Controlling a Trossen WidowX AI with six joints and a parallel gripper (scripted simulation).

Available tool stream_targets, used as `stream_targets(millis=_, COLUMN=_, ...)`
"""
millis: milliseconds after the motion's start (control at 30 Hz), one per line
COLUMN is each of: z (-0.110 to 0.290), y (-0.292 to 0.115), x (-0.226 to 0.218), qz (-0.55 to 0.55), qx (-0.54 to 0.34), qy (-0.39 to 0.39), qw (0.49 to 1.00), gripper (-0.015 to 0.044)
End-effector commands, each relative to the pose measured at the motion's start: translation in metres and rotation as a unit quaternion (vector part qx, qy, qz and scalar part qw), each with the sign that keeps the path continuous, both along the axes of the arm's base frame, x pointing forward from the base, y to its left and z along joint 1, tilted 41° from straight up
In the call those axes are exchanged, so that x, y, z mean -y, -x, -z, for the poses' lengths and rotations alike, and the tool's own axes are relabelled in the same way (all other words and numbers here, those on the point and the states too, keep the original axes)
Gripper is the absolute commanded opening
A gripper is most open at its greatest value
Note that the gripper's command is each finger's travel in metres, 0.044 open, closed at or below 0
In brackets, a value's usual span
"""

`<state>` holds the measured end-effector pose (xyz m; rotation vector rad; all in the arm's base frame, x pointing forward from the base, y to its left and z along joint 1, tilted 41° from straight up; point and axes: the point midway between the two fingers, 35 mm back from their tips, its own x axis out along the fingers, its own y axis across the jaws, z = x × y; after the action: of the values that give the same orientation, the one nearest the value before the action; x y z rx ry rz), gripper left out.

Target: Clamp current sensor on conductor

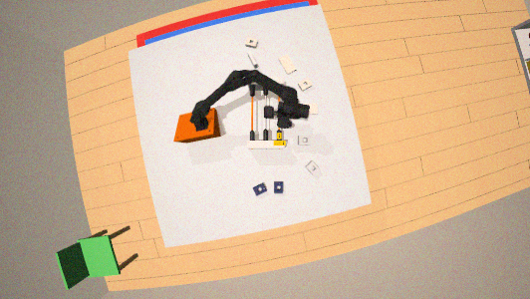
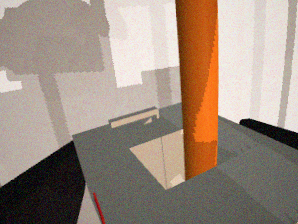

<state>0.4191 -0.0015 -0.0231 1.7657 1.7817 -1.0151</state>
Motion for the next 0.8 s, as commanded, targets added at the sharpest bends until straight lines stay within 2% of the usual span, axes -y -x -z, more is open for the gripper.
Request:
stream_targets(millis=0, z=-0.0002, y=-0.0002, x=0.0000, qz=0.000, qx=0.000, qy=0.000, qw=1.000, gripper=0.0261)
stream_targets(millis=433, z=-0.0002, y=-0.0002, x=0.0000, qz=0.000, qx=0.000, qy=0.000, qw=1.000, gripper=0.0261)
stream_targets(millis=767, z=0.0000, y=0.0000, x=0.0000, qz=0.000, qx=0.000, qy=0.000, qw=1.000, gripper=0.0194)
